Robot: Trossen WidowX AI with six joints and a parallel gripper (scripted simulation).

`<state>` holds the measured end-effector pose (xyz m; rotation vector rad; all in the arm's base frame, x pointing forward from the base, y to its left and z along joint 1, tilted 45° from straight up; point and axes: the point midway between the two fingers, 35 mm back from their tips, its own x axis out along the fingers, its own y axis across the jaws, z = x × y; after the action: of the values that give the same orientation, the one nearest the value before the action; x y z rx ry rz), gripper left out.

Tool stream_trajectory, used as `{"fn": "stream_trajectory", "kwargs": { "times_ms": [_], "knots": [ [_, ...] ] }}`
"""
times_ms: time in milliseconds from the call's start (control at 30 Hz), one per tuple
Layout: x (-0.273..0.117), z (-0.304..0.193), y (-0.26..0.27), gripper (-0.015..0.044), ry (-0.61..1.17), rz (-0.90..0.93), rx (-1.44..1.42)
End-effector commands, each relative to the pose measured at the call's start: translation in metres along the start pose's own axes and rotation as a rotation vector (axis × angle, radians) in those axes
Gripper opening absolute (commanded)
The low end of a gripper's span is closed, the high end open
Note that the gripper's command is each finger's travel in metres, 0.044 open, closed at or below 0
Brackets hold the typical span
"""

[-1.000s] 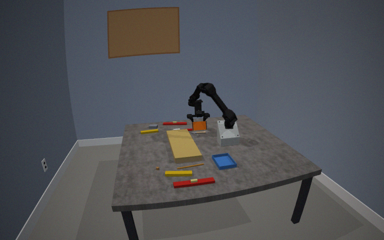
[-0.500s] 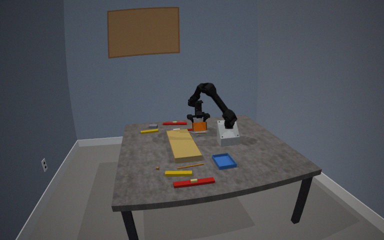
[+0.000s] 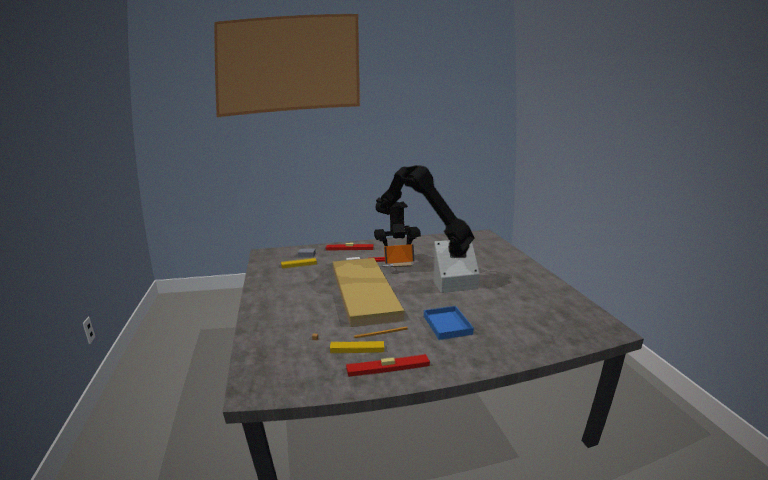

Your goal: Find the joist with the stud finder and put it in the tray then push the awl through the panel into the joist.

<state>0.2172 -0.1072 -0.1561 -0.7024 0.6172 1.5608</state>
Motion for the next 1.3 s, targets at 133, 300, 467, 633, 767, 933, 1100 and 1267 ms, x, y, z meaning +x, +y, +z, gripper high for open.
{"fn": "stream_trajectory", "kwargs": {
  "times_ms": [133, 300, 467, 633, 767, 933, 1100, 1267],
  "knots": [
    [-0.0012, 0.0009, -0.0005, 0.0000, 0.045, 0.002, 0.000],
    [-0.0008, 0.0016, -0.0005, 0.0000, 0.070, 0.004, 0.000],
    [-0.0004, 0.0024, -0.0004, 0.0000, 0.096, 0.004, 0.001],
    [-0.0001, 0.0032, -0.0004, 0.0000, 0.121, 0.004, 0.001],
    [0.0000, 0.0038, -0.0004, 0.0000, 0.142, 0.004, 0.002],
    [0.0002, 0.0047, -0.0004, 0.0000, 0.167, 0.002, 0.002],
    [0.0004, 0.0052, -0.0004, 0.0000, 0.183, 0.002, 0.002],
    [0.0009, 0.0058, -0.0004, 0.0000, 0.208, 0.004, 0.002]
  ]
}}
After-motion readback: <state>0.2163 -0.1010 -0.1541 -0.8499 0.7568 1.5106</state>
